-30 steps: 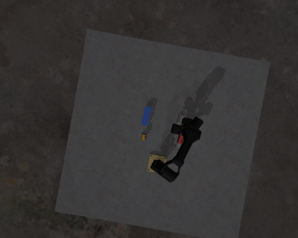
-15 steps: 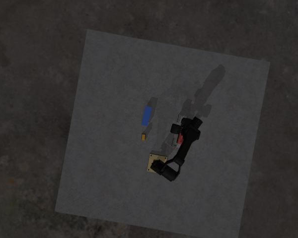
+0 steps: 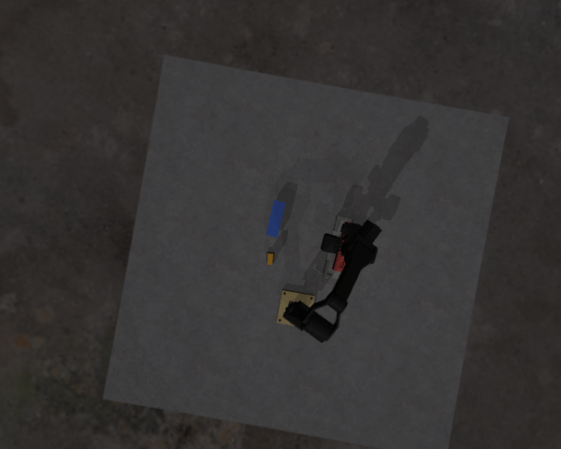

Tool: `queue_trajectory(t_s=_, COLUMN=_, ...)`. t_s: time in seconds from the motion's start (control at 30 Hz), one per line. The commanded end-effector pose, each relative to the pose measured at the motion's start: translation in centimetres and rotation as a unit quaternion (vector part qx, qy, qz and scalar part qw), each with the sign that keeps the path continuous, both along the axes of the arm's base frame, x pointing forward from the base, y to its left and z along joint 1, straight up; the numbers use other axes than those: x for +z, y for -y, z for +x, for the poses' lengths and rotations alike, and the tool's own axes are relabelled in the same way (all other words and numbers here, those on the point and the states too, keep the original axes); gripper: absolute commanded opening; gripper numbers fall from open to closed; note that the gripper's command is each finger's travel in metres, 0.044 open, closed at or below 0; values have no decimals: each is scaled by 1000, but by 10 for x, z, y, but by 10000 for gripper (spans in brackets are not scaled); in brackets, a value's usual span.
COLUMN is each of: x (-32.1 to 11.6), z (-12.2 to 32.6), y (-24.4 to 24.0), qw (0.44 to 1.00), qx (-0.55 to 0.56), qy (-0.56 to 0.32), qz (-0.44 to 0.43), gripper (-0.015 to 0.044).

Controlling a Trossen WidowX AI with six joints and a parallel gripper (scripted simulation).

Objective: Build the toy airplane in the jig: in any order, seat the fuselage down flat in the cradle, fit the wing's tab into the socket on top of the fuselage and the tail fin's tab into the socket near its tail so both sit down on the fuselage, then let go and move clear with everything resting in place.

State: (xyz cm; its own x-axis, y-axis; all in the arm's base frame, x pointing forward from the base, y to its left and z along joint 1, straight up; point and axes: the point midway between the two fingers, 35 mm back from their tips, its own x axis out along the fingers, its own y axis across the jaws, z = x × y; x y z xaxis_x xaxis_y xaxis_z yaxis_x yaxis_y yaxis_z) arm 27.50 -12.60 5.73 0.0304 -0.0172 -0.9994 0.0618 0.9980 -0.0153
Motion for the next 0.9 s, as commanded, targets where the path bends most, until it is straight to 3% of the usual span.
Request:
queue_trajectory(t_s=0.0, x=0, z=0, y=0, qw=1000, qx=0, qy=0, qz=0, gripper=295)
queue_trajectory(t_s=0.2, x=0, z=0, y=0, qw=1000, qx=0, qy=0, qz=0, gripper=440)
queue_trajectory(t_s=0.43, x=3, z=1, y=0, qw=1000, qx=0, qy=0, qz=0, gripper=440)
queue_trajectory(t_s=0.67, x=96, z=-1, y=0, qw=1000, qx=2, qy=0, qz=1, gripper=440)
queue_trajectory(t_s=0.87, x=107, z=0, y=0, qw=1000, qx=2, qy=0, qz=1, gripper=440)
